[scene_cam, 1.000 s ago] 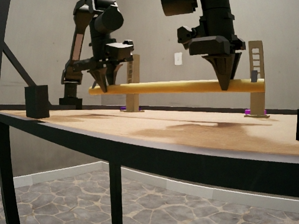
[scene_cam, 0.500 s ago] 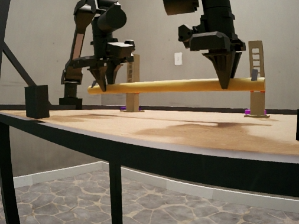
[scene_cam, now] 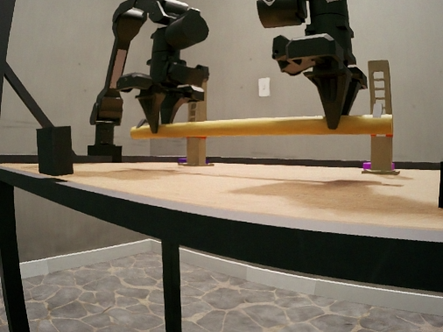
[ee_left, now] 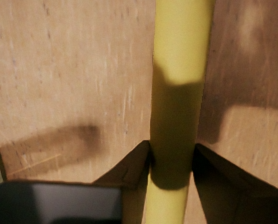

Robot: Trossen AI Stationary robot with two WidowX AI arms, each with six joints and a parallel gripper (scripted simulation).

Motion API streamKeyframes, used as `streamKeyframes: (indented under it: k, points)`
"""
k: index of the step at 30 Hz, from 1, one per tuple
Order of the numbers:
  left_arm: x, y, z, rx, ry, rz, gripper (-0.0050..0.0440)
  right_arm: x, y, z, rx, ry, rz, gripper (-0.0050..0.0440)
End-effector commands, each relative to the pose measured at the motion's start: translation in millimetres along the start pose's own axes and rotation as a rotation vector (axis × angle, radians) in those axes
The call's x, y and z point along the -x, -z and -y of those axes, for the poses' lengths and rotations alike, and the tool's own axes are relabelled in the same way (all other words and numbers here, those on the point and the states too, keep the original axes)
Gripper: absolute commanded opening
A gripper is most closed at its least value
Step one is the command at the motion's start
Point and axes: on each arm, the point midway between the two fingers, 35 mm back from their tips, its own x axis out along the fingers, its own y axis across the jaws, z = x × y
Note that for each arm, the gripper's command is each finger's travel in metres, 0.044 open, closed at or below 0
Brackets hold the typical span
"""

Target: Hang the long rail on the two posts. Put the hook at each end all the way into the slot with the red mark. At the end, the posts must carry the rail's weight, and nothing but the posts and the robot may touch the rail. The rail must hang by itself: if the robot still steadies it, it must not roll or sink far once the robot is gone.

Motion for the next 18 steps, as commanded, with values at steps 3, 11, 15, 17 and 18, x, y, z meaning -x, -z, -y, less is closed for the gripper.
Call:
streamKeyframes:
  k: [3, 11, 15, 17, 18]
  points:
    - [12.5, -1.2, -2.6, -0.007, 0.115, 0.036, -0.005, 8.3, -3.8, 4.2, -0.001, -0.114, 0.035, -0.005]
    - [12.2, -1.3, -5.7, -0.01, 0.223, 0.035, -0.005, 7.9, -3.8, 7.1, 0.001, -0.208, 0.035, -0.005]
    - [12.0, -1.4, -7.3, -0.011, 0.279, 0.035, -0.005, 7.5, -3.8, 9.1, 0.002, -0.278, 0.035, -0.005]
    - [11.7, -1.4, -8.2, -0.012, 0.311, 0.035, -0.005, 7.3, -3.8, 10.0, 0.002, -0.305, 0.035, -0.005]
    - [11.7, -1.4, -8.4, -0.012, 0.315, 0.035, -0.005, 7.2, -3.8, 10.3, 0.002, -0.317, 0.035, -0.005]
